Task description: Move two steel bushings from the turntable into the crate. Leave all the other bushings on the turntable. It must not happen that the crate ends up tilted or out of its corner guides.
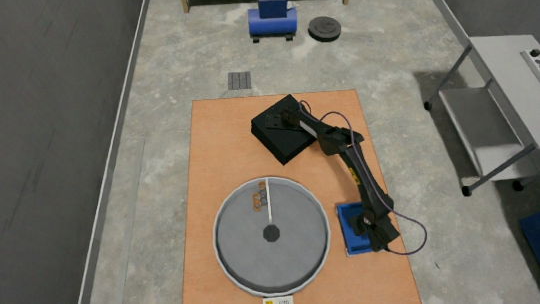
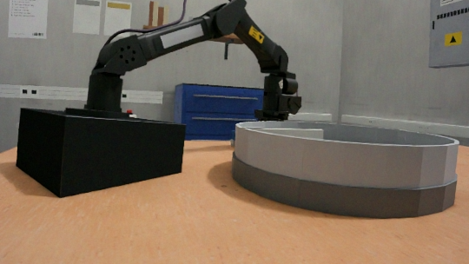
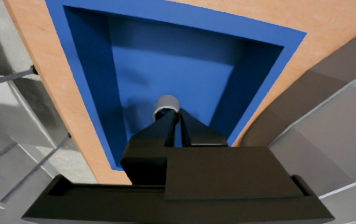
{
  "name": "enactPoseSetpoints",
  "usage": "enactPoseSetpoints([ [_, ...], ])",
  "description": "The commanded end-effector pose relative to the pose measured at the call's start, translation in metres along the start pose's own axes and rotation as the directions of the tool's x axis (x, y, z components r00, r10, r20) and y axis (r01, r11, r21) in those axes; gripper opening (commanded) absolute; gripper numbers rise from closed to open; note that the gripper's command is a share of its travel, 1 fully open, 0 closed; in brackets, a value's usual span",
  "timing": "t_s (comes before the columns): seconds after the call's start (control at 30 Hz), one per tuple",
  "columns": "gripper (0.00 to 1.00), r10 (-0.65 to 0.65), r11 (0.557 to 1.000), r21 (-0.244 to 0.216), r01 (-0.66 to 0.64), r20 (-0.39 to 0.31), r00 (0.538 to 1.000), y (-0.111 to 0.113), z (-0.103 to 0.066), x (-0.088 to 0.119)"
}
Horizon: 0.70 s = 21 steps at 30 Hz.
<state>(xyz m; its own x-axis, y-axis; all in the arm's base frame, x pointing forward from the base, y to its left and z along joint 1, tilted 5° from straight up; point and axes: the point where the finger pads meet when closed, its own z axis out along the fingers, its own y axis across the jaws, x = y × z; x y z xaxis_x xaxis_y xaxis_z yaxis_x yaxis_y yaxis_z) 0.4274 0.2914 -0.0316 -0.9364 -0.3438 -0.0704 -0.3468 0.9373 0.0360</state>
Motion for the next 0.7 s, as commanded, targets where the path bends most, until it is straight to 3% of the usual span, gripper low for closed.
enactPoseSetpoints([
  [0.0,0.0,0.008,1.0,0.004,-0.009,0.043,0.999,-0.0084,-0.0136,-0.0106],
  [0.67,0.0,0.008,1.0,0.008,-0.008,0.029,1.0,-0.0102,-0.0093,-0.0053],
])
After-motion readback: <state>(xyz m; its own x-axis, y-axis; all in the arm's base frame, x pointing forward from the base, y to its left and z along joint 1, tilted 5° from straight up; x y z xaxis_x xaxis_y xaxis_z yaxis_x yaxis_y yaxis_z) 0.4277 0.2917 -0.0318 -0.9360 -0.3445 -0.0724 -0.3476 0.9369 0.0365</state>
